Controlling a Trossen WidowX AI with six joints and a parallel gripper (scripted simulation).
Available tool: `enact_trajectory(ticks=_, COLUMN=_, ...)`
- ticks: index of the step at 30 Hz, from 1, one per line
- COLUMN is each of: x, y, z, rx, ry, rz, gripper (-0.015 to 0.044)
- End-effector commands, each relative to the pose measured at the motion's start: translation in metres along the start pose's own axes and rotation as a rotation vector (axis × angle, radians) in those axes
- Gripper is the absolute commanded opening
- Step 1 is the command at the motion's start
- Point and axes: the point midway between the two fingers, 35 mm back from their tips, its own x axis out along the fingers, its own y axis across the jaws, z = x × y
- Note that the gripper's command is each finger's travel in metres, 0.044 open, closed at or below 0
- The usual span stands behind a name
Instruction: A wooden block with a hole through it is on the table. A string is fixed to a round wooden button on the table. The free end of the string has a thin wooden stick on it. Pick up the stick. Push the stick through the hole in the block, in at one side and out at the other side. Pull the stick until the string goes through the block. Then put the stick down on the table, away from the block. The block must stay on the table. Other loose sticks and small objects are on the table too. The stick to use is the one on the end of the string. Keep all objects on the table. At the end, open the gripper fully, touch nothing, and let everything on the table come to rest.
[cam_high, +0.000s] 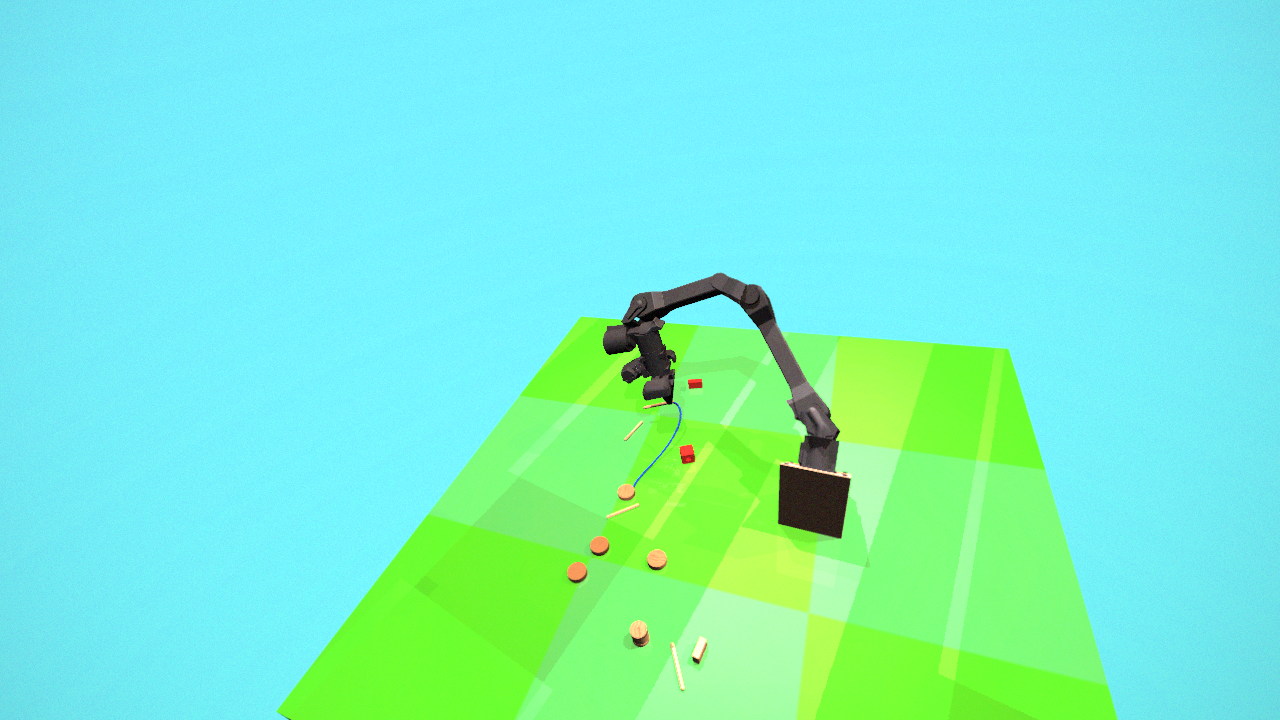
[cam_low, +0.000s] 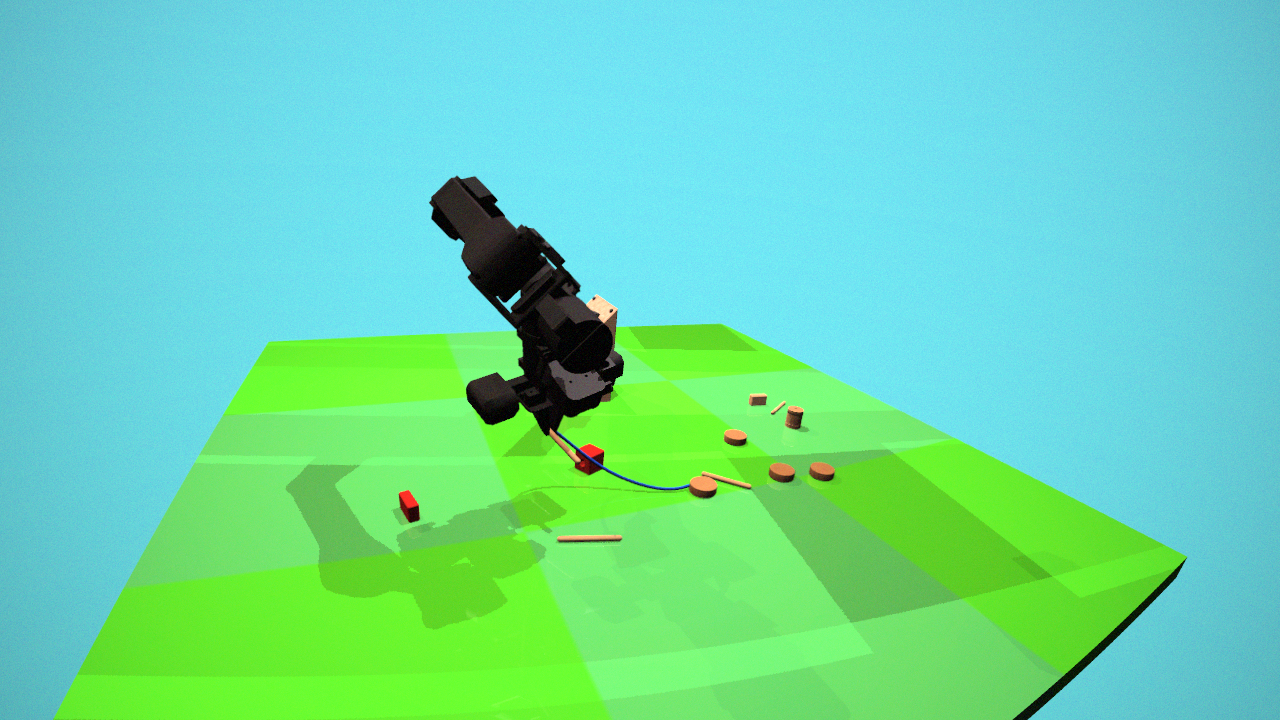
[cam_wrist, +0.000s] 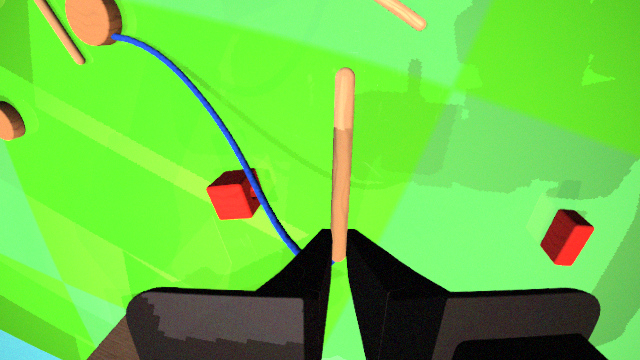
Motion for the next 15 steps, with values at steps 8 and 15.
enact_trajectory(ticks=8, x=-0.0029, y=-0.0047, z=0.0081, rx=-0.351, ry=-0.027, rz=0.028, gripper=0.0)
enact_trajectory(ticks=15, x=-0.0044, y=-0.008, z=0.0129, rx=-0.577, ry=-0.05, rz=0.037, gripper=0.0)
